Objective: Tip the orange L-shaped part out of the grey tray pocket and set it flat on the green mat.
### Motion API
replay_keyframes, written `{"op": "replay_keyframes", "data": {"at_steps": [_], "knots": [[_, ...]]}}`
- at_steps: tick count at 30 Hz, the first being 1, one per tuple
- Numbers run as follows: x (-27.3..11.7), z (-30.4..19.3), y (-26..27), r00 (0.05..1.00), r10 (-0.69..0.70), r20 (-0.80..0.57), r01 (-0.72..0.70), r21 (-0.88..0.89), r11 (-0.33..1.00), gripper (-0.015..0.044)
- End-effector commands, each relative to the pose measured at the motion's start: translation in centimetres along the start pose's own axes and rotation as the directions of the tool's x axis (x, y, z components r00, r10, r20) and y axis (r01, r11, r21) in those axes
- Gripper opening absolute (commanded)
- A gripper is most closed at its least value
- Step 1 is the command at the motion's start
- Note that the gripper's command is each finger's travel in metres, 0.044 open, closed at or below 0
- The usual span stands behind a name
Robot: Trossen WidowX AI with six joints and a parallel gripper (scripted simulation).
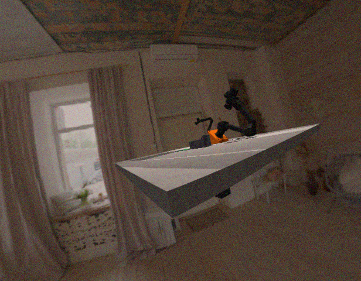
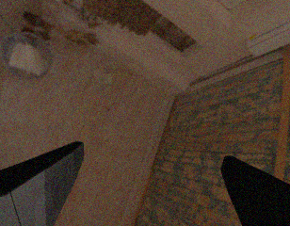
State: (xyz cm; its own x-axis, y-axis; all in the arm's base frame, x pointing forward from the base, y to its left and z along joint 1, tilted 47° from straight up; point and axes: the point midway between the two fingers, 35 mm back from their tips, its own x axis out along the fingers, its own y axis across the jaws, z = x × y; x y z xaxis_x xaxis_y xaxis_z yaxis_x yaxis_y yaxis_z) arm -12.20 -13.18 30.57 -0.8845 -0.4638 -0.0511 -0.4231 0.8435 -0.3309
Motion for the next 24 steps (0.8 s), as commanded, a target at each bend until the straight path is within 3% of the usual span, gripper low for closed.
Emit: {"op": "replay_keyframes", "data": {"at_steps": [1,6,8,12,15,18,21,24], "knots": [[0.0,0.2,-0.3,1.0,-0.013,0.01,0.013,-0.001,1.0,0.0374],[-1.0,4.2,-6.2,0.945,-0.23,0.234,0.235,0.01,0.972,0.0242],[-2.7,7.2,-9.0,0.863,-0.32,0.391,0.333,0.035,0.942,0.019],[-7.6,13.1,-12.6,0.629,-0.364,0.687,0.424,0.089,0.901,0.018],[-12.3,17.1,-13.2,0.42,-0.279,0.864,0.418,0.088,0.904,0.018],[-17.4,20.3,-12.2,0.217,-0.105,0.971,0.371,0.018,0.929,0.018],[-22.4,22.4,-9.9,0.045,0.129,0.991,0.303,-0.137,0.943,0.018],[-27.1,23.2,-6.8,-0.079,0.386,0.919,0.225,-0.36,0.905,0.018]]}}
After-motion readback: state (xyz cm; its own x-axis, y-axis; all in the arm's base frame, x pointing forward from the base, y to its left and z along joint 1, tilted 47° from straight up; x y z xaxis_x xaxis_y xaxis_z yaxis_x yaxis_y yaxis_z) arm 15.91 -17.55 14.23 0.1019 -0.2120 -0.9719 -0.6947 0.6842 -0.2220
